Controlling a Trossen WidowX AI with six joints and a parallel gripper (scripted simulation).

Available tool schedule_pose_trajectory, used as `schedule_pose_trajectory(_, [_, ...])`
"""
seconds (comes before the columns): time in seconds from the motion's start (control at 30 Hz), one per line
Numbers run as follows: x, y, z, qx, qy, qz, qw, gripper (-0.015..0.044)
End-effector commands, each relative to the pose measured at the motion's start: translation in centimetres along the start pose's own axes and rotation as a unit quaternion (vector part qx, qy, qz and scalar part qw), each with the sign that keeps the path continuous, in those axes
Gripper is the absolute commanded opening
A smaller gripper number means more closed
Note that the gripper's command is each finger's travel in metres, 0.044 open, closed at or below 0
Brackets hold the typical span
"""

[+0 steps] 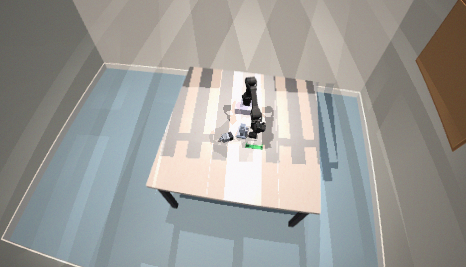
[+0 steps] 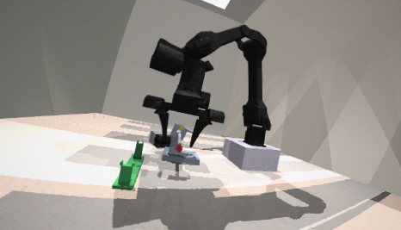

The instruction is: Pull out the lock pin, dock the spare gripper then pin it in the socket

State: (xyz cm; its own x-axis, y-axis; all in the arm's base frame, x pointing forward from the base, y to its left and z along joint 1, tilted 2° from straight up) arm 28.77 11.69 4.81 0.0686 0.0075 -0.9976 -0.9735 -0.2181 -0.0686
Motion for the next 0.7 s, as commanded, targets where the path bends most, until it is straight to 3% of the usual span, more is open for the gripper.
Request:
schedule_pose_trajectory(0.0, [1.0,0.2,0.1,-0.001,-0.001,0.004,1.0,0.03])
schedule_pose_trajectory(0.57, [2.5,0.4,0.1,-0.001,-0.001,0.005,1.0,0.03])
schedule_pose_trajectory(0.67, [2.5,0.4,0.1,-0.001,-0.001,0.005,1.0,0.0221])
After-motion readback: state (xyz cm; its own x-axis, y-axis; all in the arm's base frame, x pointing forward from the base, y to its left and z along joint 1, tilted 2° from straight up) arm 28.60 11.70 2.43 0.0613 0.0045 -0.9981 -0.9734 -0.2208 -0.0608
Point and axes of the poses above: the point midway between the two fingers, 35 mm back from their tips, its own x axis out along the fingers, its own y axis across the jaws, z = x × y, the point moved 1 cm from there along -x, back along the fingers, and after that the axes turned 12 degrees about -x, right-handed, at the moved point
